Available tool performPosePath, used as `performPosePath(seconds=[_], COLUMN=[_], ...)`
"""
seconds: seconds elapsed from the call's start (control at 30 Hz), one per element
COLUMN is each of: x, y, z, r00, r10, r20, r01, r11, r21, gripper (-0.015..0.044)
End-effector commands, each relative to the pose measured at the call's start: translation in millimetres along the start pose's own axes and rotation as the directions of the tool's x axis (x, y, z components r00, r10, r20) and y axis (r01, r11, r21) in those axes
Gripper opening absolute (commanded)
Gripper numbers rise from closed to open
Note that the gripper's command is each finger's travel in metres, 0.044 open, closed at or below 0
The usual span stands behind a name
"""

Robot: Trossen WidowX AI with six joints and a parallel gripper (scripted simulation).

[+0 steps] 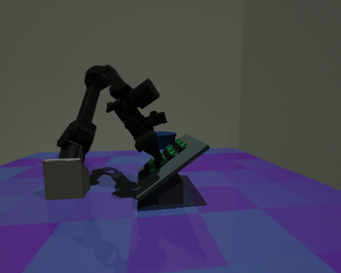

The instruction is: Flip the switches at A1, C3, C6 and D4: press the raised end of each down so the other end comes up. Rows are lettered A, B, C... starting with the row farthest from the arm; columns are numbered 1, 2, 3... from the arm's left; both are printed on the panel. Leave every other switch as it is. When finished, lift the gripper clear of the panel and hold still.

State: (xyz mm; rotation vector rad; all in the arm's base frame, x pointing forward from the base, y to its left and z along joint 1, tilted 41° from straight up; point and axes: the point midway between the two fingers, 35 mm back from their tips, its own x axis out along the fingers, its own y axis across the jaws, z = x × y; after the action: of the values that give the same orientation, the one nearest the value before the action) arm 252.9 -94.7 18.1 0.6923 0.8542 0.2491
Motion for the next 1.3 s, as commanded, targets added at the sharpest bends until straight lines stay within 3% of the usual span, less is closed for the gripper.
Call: performPosePath(seconds=[0.0,1.13,1.27], x=[0.8,5.4,-27.2], y=[-1.0,-0.9,-3.9], z=[-0.4,-0.3,-0.8], r00=[1.000,1.000,1.000], r10=[-0.005,-0.005,-0.009], r20=[-0.001,-0.001,0.006], r01=[0.005,0.005,0.009], r11=[1.000,1.000,1.000], r21=[0.005,0.005,0.003], gripper=[0.0000,0.0000,0.0000])
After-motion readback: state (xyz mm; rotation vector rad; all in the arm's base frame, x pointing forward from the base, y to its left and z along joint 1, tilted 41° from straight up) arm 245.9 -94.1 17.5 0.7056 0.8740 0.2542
